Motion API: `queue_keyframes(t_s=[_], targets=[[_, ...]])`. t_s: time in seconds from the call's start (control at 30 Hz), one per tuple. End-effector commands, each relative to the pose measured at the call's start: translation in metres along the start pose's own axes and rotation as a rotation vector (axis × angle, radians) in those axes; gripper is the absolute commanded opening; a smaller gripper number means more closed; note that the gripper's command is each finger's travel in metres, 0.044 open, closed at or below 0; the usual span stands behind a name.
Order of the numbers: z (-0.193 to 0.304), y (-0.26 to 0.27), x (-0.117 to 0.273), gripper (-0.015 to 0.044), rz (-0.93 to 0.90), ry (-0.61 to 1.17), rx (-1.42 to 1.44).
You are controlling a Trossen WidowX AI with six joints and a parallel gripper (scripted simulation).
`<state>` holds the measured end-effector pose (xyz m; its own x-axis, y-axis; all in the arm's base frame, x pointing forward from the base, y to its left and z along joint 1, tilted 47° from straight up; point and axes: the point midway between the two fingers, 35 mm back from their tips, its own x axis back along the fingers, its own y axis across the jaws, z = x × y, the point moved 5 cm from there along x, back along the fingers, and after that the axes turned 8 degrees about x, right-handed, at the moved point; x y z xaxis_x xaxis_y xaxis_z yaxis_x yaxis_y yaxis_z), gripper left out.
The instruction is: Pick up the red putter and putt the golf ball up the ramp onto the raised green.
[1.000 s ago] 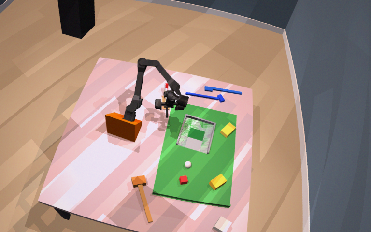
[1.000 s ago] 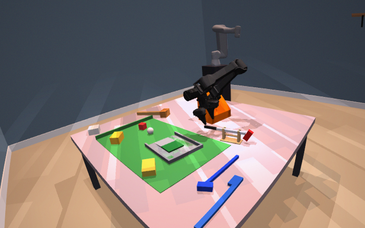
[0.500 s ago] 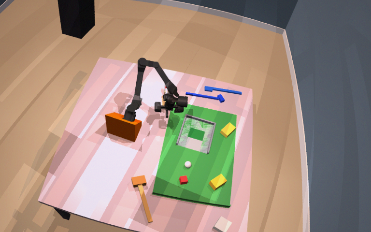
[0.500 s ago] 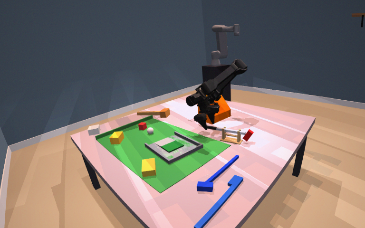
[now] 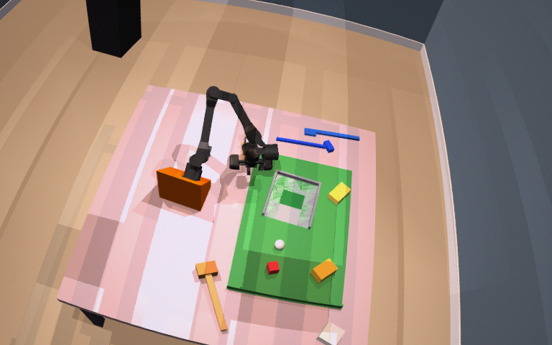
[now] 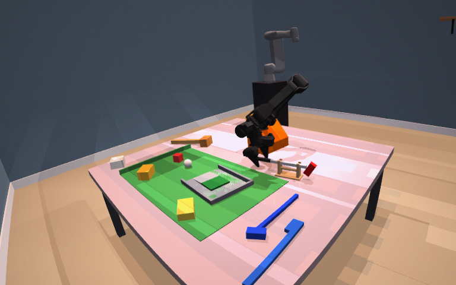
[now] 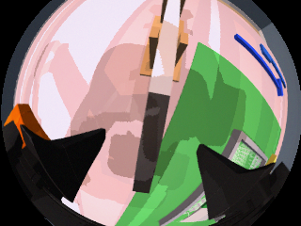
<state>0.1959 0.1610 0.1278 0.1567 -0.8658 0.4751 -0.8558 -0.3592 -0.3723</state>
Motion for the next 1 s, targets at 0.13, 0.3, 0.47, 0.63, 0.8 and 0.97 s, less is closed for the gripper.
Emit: queue_keyframes(t_s=[0.13,0.3,0.47,0.63,0.8,0.97], targets=[[0.0044,0.0036,-0.013,0.044,-0.005,0.003,-0.013],[0.0048,0.0038,-0.0152,0.044,-0.005,0.002,-0.013],[0.0031,0.0012,-0.0131,0.0309,-0.002,-0.002,-0.002],[0.0031,0.0012,-0.0131,0.0177,-0.002,-0.002,-0.002],[0.0031,0.0012,-0.0131,0.0046,-0.002,-0.002,-0.002],[0.0031,0.0012,-0.0131,0.0013,-0.002,-0.002,-0.002]])
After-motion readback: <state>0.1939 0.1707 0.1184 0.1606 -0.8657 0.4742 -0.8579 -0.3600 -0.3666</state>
